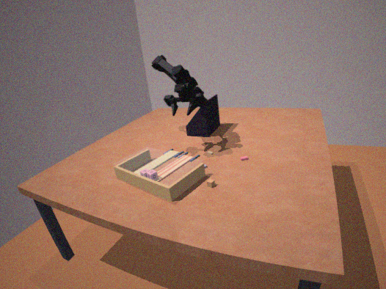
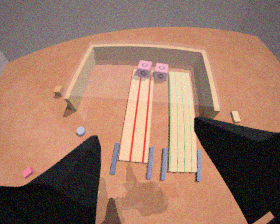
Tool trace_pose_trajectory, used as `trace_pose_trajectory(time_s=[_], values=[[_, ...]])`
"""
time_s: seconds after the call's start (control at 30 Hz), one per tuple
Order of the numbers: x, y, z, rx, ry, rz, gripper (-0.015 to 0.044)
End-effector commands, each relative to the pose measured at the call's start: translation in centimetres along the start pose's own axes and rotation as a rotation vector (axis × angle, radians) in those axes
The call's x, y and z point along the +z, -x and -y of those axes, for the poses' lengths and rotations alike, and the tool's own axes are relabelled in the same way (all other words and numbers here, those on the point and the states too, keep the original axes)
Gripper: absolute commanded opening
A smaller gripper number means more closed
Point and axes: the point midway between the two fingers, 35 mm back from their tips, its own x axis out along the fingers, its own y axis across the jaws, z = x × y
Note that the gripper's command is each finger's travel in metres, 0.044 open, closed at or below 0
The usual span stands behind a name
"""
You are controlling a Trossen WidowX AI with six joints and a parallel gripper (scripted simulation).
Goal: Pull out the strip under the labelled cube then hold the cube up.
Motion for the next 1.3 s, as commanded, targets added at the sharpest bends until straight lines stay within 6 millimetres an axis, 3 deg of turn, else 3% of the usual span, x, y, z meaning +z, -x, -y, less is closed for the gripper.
trace_pose_trajectory(time_s=[0.0,0.3,0.67,1.27], values=[[0.7,-2.1,-0.7,0.012,-0.038,-0.098,0.0243],[-0.1,-7.8,-1.8,-0.006,-0.144,-0.451,0.0006],[-3.2,-11.9,-0.9,-0.137,-0.263,-0.869,0.0],[-4.1,-12.9,-1.0,-0.14,-0.265,-0.876,0.0]])
